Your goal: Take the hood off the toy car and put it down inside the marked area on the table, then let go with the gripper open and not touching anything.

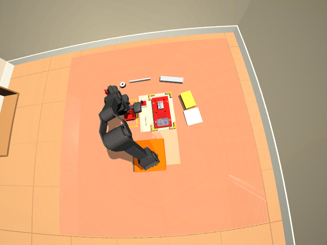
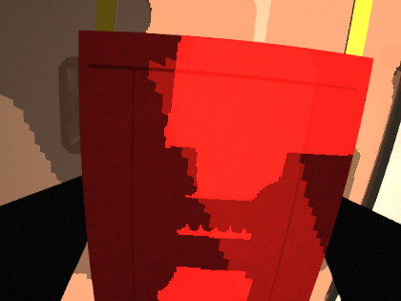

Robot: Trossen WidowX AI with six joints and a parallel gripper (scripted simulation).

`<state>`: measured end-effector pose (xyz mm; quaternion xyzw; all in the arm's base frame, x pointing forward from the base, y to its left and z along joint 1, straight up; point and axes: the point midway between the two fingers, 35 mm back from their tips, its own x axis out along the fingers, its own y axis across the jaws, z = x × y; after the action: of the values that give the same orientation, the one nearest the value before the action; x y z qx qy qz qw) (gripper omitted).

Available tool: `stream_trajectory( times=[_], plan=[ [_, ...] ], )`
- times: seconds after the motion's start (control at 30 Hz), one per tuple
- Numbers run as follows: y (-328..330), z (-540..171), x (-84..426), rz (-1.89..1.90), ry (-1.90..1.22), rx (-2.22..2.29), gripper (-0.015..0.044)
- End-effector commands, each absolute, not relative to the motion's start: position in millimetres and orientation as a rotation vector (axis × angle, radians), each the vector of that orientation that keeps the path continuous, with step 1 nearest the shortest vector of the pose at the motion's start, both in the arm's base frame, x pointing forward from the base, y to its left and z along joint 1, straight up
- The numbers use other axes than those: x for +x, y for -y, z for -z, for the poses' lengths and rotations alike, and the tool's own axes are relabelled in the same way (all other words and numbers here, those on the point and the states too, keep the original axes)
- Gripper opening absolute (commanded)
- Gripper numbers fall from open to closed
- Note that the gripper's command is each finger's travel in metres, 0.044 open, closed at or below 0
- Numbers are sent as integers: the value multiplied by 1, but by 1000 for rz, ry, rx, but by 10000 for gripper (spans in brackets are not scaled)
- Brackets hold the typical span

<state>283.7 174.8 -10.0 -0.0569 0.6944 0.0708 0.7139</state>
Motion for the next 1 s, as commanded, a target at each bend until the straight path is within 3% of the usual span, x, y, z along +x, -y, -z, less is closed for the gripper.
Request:
stream_trajectory(
  times=[0.0,0.4,0.7,0.97],
  plan=[
    [-175,10,284,-157,-1538,-126,131],
    [-175,10,284,-157,-1538,-126,440],
    [-175,-60,283,-151,-1543,-133,440],
    [-174,-62,283,-150,-1543,-133,440]
  ],
)
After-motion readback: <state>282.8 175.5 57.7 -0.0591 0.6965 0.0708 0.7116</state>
